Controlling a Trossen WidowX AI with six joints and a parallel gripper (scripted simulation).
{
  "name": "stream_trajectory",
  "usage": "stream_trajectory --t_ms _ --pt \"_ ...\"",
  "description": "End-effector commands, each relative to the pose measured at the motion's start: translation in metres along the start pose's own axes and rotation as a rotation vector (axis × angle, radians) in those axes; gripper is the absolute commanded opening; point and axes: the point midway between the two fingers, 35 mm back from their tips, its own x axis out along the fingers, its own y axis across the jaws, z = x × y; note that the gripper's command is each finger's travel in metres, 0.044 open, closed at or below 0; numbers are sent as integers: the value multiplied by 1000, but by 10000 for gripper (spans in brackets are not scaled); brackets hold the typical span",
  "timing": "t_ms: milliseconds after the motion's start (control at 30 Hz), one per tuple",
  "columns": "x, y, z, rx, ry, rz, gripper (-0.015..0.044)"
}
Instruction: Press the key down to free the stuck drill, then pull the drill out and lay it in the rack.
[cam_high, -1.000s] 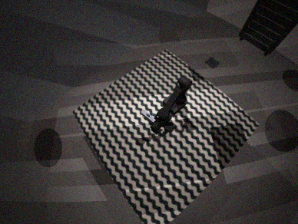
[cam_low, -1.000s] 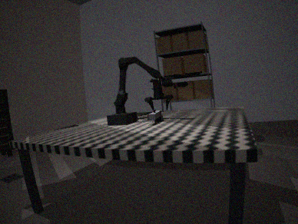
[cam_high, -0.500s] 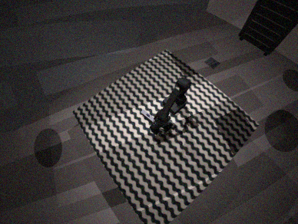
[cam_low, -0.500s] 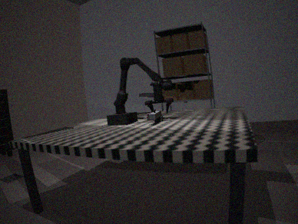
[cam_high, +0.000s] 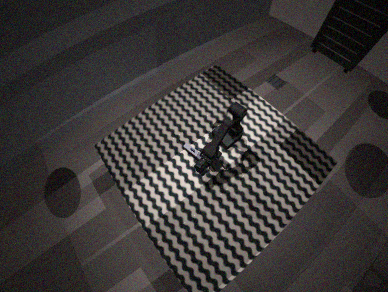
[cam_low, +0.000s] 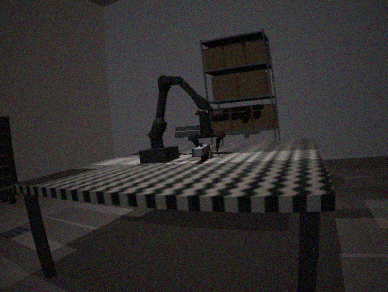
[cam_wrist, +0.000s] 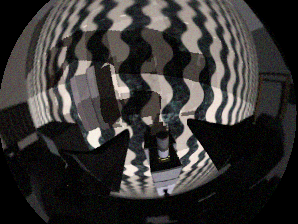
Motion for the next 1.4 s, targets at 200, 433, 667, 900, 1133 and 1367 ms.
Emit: stream_trajectory --t_ms 200,433,667,900,1133,1367 --pt "0 0 0 0 0 0 256" --pt "0 0 0 0 0 0 72" --pt "0 0 0 0 0 0 6" --pt "0 1 5 -4 -2 11 0" --pt "0 1 14 -4 -3 11 0" --pt "0 1 26 -5 -4 11 0"
